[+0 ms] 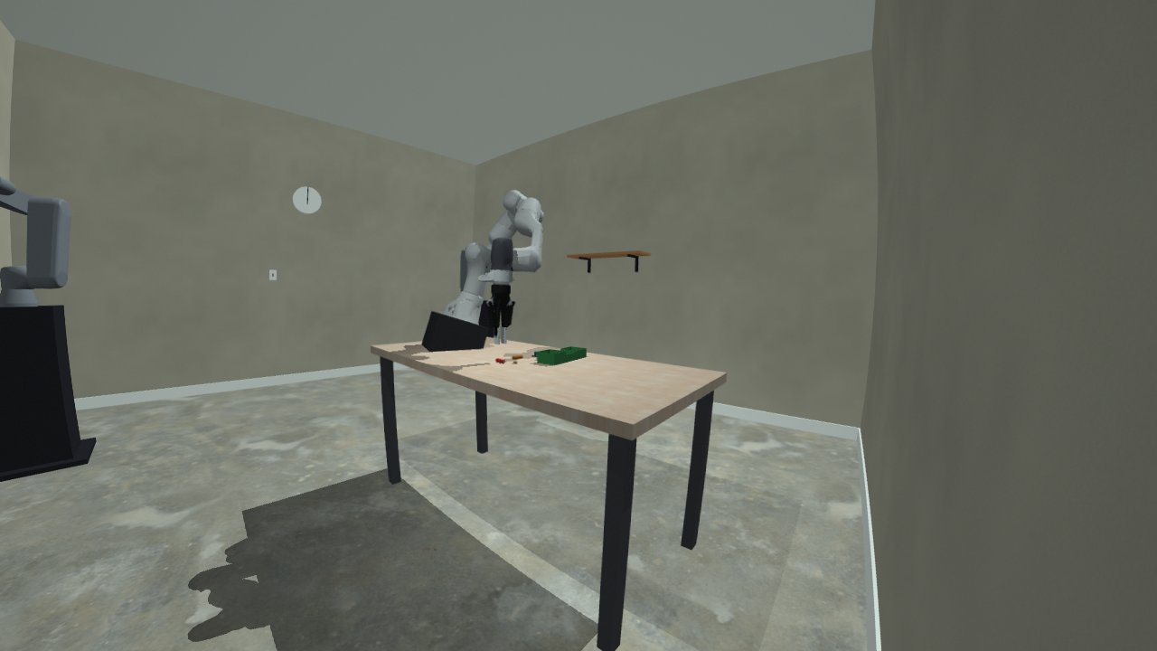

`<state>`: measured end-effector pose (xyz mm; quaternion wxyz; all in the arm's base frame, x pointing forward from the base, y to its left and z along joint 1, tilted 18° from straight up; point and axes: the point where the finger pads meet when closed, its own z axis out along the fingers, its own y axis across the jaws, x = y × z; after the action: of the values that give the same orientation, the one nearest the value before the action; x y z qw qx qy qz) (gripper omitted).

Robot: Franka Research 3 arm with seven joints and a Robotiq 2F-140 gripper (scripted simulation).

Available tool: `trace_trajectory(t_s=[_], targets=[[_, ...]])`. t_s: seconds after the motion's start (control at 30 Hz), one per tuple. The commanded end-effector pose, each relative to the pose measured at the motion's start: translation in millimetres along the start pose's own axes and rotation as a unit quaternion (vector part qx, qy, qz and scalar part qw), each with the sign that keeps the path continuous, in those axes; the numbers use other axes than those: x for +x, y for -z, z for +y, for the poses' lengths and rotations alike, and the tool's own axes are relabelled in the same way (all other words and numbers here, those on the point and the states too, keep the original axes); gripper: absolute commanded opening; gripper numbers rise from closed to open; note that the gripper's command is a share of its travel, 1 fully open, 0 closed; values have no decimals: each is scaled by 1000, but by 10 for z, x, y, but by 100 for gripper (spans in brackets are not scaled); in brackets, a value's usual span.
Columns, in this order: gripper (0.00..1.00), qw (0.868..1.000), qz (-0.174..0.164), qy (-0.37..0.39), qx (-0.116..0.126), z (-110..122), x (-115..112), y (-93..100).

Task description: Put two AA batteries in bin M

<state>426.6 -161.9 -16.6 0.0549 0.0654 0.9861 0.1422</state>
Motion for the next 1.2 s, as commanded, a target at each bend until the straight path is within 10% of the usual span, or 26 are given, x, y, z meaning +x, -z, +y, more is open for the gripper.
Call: trace_trajectory(t_s=[0.0,0.53,1.17], targets=[[17,1000,1,-1,0,-3,-1,-74],[17,1000,1,-1,0,-16,-21,-616],[17,1000,1,-1,0,-18,-19,-736]])
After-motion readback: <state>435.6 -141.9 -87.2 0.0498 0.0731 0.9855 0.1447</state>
